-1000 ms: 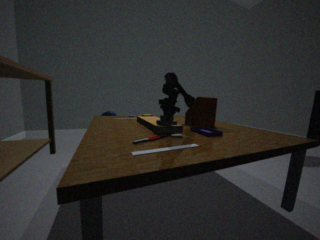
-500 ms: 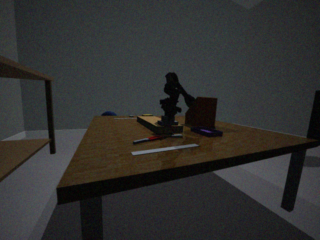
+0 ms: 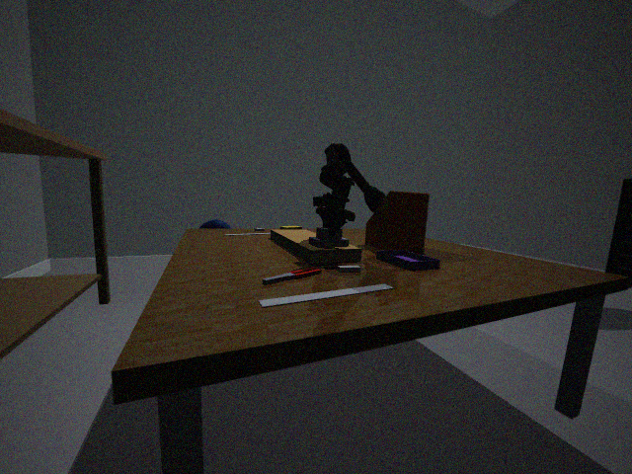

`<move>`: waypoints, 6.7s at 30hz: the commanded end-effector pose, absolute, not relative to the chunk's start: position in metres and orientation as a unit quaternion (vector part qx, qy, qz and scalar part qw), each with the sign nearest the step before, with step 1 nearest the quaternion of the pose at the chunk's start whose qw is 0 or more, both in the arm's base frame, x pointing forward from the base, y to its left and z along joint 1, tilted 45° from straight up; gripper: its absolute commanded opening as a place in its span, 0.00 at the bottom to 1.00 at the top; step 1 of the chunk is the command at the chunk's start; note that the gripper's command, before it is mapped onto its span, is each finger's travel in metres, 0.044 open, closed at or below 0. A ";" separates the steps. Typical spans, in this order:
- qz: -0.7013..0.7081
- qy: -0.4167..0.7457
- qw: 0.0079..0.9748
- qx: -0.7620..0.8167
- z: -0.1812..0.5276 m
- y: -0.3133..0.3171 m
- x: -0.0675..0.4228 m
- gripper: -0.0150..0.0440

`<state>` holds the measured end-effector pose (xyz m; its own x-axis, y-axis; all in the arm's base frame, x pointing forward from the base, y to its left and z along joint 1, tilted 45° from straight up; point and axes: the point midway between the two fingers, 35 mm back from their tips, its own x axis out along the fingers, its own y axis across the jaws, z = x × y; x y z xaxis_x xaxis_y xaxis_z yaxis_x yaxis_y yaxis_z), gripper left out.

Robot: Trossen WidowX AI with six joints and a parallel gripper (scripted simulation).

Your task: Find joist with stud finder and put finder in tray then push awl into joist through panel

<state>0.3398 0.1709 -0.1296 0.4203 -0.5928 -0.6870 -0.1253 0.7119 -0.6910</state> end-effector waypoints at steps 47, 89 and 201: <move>-0.157 0.515 0.766 -0.352 -0.036 0.073 0.358 0.25; -0.158 0.514 0.765 -0.354 0.043 -0.006 0.372 0.25; 0.155 0.553 0.646 -0.503 0.022 0.194 0.340 0.25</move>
